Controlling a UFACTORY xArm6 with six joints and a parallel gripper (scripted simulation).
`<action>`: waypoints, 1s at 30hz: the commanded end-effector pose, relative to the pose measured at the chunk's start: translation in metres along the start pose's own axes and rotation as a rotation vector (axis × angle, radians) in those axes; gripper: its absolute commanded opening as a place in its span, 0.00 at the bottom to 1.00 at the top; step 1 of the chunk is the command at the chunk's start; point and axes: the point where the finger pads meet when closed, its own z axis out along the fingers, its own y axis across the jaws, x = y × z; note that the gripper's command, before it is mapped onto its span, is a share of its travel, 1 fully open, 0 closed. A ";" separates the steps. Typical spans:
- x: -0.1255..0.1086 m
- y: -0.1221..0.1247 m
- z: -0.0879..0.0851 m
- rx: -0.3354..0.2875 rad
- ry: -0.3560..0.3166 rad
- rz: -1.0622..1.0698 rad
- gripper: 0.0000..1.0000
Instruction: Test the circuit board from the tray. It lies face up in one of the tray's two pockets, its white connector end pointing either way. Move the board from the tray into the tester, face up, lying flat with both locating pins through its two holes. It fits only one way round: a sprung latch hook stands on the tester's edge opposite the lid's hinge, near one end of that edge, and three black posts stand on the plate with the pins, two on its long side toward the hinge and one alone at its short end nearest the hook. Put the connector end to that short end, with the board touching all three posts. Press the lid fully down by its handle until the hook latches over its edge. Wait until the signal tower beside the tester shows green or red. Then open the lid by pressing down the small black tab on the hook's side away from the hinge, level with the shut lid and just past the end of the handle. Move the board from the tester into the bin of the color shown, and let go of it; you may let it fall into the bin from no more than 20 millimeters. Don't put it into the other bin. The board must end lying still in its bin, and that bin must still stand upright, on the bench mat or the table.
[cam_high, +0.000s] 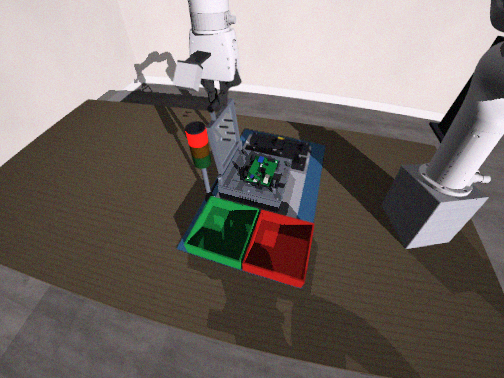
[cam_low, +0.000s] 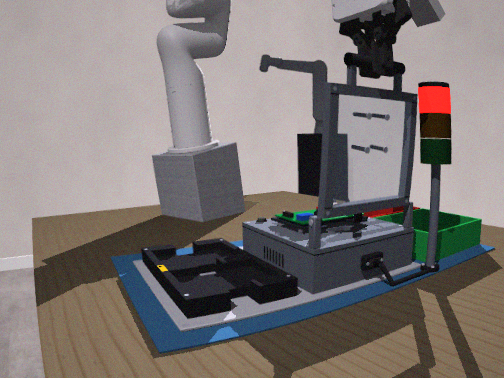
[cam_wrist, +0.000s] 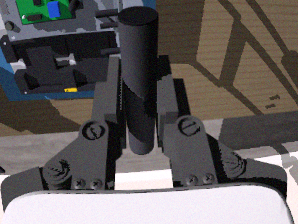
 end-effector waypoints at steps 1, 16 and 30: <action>0.000 0.006 -0.002 -0.005 0.001 0.000 0.00; 0.000 0.011 -0.001 -0.005 0.001 0.000 0.00; 0.000 0.011 -0.001 -0.005 0.001 0.000 0.00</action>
